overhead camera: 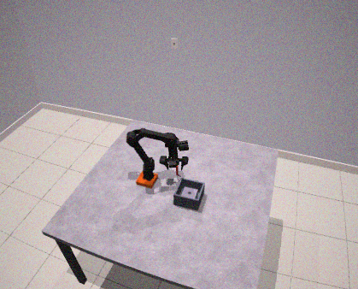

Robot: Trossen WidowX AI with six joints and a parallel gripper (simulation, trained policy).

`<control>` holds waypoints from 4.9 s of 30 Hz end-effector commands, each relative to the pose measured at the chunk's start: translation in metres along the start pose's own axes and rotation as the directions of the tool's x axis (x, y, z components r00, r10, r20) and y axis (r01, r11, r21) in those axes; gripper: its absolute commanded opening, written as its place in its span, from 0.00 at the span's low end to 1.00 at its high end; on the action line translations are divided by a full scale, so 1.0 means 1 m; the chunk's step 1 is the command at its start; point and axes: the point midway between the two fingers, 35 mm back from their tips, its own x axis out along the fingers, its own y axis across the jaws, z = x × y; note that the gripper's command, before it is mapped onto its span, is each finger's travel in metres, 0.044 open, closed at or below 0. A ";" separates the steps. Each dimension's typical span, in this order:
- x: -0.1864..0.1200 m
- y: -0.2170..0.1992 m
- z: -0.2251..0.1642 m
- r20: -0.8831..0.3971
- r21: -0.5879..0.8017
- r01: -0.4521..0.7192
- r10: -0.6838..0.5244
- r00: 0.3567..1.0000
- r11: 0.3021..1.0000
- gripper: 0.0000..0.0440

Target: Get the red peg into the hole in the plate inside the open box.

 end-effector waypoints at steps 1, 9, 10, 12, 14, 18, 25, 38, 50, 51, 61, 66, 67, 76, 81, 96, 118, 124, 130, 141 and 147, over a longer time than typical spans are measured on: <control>0.013 0.000 -0.012 -0.018 -0.051 -0.002 0.001 1.000 0.999 1.00; 0.045 0.006 -0.034 -0.056 -0.133 -0.057 0.049 0.997 0.990 1.00; 0.049 0.006 -0.036 -0.061 -0.137 -0.062 0.054 0.997 0.989 1.00; 0.057 0.007 -0.040 -0.069 -0.143 -0.071 0.061 0.996 0.987 1.00; 0.063 0.006 -0.043 -0.077 -0.145 -0.076 0.065 0.995 0.987 0.99; 0.072 0.003 -0.047 -0.092 -0.140 -0.062 0.049 0.995 0.988 0.82; 0.072 0.000 -0.050 -0.137 -0.157 -0.036 0.014 0.990 0.987 0.40; 0.055 0.012 -0.041 -0.137 -0.221 -0.064 0.034 0.990 0.973 0.00; 0.011 0.036 -0.014 -0.057 -0.303 -0.134 0.122 0.991 0.943 0.00; 0.007 0.038 -0.011 -0.051 -0.306 -0.138 0.129 0.990 0.942 0.00; -0.023 0.063 0.023 0.014 -0.308 -0.165 0.178 0.984 0.937 0.00; -0.027 0.073 0.044 0.042 -0.285 -0.167 0.186 0.982 0.944 0.00; -0.028 0.075 0.048 0.048 -0.280 -0.167 0.188 0.981 0.945 0.00; -0.029 0.089 0.084 0.092 -0.234 -0.166 0.192 0.977 0.958 0.00; -0.026 0.096 0.103 0.112 -0.206 -0.163 0.189 0.976 0.965 0.00; -0.004 0.109 0.148 0.120 -0.137 -0.144 0.160 0.980 0.980 0.02; 0.046 0.116 0.169 0.066 -0.163 -0.029 0.041 0.997 0.986 0.33; 0.045 0.127 0.179 0.063 -0.176 -0.036 0.048 0.997 0.984 0.31; 0.045 0.136 0.189 0.054 -0.184 -0.031 0.042 0.998 0.982 0.29; 0.047 0.143 0.210 0.032 -0.188 -0.012 0.019 0.999 0.982 0.24; 0.050 0.143 0.223 0.021 -0.184 0.001 0.003 1.000 0.983 0.22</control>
